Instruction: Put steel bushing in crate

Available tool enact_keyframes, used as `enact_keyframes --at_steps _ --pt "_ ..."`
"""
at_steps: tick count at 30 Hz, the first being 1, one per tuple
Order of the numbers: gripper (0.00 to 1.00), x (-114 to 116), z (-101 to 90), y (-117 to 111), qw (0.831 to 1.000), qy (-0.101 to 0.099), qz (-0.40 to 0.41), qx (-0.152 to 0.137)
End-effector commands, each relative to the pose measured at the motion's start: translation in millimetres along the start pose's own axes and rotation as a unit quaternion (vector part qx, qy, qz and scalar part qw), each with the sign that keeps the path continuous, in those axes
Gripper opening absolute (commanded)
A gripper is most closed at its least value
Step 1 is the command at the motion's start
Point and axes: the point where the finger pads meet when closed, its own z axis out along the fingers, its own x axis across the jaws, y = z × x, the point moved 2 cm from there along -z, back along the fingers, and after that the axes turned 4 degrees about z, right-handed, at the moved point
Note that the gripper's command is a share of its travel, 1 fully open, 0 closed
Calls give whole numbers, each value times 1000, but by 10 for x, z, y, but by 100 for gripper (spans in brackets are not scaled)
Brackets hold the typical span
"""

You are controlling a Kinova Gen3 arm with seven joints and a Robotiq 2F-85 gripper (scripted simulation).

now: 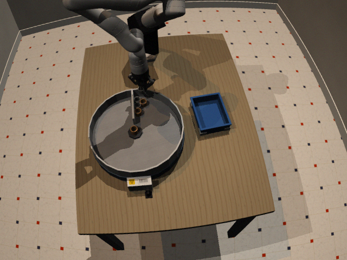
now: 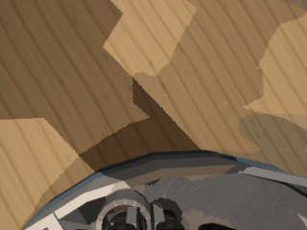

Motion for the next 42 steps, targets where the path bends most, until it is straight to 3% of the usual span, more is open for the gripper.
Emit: enact_keyframes --at_steps 1,13,14,18,31,35,42 --pt "0 -51 -173 32 1000 -11 -1 -16" --pt "0 -51 -173 32 1000 -11 -1 -16" --pt "0 -49 -215 39 1000 -7 -1 -3" --pt "0 -45 -406 35 1000 -8 -1 -6" --pt "0 -43 -402 36 1000 -6 -1 -2" --pt "0 -45 -411 21 1000 -13 0 -19" --pt "0 -45 -411 21 1000 -13 0 -19"
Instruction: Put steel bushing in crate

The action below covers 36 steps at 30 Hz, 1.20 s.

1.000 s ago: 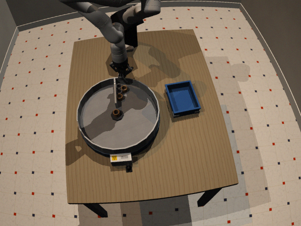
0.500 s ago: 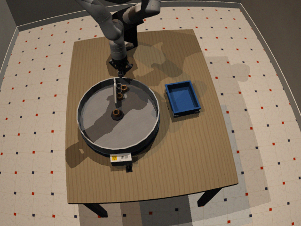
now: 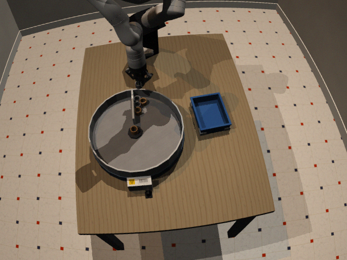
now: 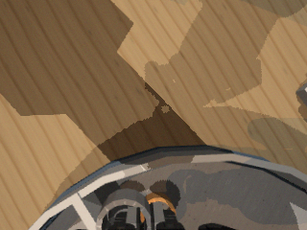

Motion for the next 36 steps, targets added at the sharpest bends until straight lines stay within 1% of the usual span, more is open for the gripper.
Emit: enact_keyframes --at_steps 1,5,6,10,22,23,27,36 --pt "0 5 -2 -16 1000 -7 1 -22" --pt "0 5 -2 -16 1000 -7 1 -22" --pt "0 0 -3 -2 1000 -1 0 -5" --pt "0 5 -2 -16 1000 -7 1 -22" --pt "0 5 -2 -16 1000 -7 1 -22" --pt "0 0 -3 -1 1000 -2 0 -5" --pt "0 5 -2 -16 1000 -7 1 -22" --pt "0 5 -2 -16 1000 -7 1 -22"
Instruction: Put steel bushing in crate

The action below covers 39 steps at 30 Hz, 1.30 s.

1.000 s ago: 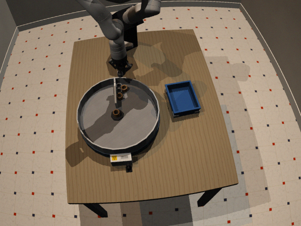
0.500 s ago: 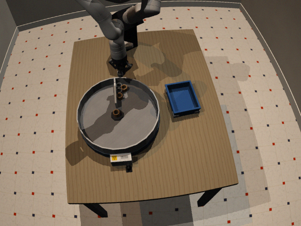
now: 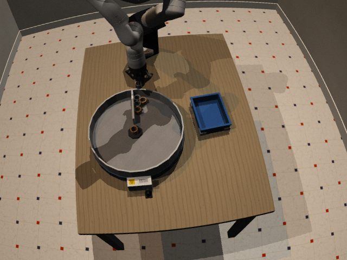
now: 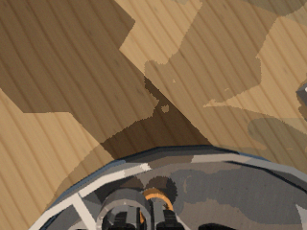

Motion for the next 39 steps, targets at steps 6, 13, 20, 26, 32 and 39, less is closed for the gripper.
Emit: enact_keyframes --at_steps 6,13,20,26,32,39 --pt "0 318 8 -127 1000 -1 0 -3" --pt "0 530 15 -212 1000 -1 0 -5" --pt "0 530 15 -212 1000 -1 0 -5" --pt "0 1052 0 -389 999 4 2 44" --pt "0 1052 0 -389 999 4 2 44" --pt "0 1262 -9 -444 997 -2 3 77"
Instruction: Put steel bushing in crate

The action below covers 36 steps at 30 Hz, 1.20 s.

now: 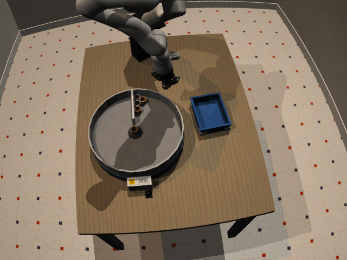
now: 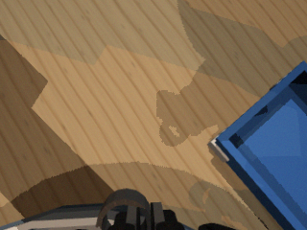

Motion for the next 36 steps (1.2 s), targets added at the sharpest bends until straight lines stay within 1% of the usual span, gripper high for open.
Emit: enact_keyframes --at_steps 1,3,15,16,20,32,36 --pt "0 253 9 -110 1000 0 -13 -5" --pt "0 463 13 -201 1000 -1 -13 -7" --pt "0 463 13 -201 1000 -1 -13 -7" --pt "0 568 12 -229 1000 -5 -11 2" --pt "0 988 20 -410 1000 -6 -11 -1" --pt "0 988 20 -410 1000 -6 -11 -1" --pt "0 1403 26 -582 1000 -7 -9 -5"
